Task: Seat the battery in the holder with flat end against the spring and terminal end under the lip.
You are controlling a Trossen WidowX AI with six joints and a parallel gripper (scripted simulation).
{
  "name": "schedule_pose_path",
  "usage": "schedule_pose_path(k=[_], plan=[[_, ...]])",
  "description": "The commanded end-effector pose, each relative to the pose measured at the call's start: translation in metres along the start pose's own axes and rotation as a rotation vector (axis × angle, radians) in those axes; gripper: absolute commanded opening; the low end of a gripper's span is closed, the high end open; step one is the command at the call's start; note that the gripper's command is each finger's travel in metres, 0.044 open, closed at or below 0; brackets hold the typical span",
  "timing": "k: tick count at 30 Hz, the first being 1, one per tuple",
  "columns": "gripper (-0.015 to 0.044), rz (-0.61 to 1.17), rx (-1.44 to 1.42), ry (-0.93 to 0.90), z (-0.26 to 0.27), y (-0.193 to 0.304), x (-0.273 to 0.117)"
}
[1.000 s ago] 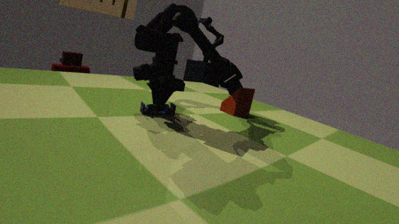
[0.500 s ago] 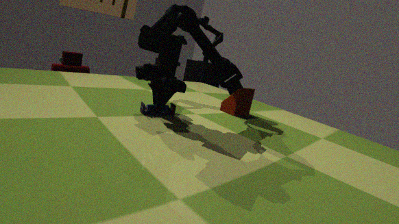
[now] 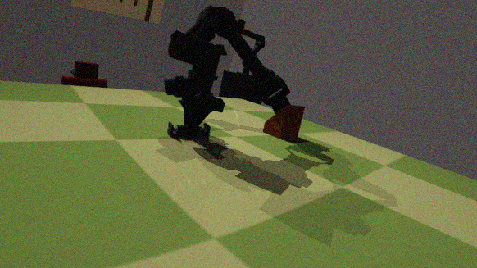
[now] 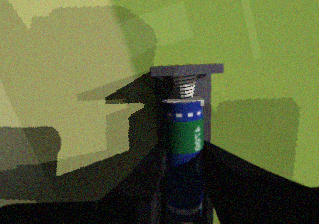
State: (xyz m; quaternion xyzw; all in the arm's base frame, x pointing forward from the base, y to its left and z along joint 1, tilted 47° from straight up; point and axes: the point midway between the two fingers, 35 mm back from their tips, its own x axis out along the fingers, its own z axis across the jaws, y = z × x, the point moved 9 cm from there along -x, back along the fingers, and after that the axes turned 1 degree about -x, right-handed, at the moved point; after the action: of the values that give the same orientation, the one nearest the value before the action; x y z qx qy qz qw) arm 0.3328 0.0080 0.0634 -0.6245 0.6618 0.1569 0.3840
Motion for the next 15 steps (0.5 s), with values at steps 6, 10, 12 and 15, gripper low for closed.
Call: schedule_pose_path(k=[6,10,12,15], plan=[[0.0063,-0.008,-0.001,0.0,-0.001,0.0075,-0.0006],[0.0063,-0.011,-0.001,0.0,-0.0011,0.0106,-0.0008],[0.0063,-0.012,-0.002,0.0,-0.0011,0.0116,-0.0009],[0.0063,-0.012,-0.002,0.0,-0.0011,0.0116,-0.0009]])
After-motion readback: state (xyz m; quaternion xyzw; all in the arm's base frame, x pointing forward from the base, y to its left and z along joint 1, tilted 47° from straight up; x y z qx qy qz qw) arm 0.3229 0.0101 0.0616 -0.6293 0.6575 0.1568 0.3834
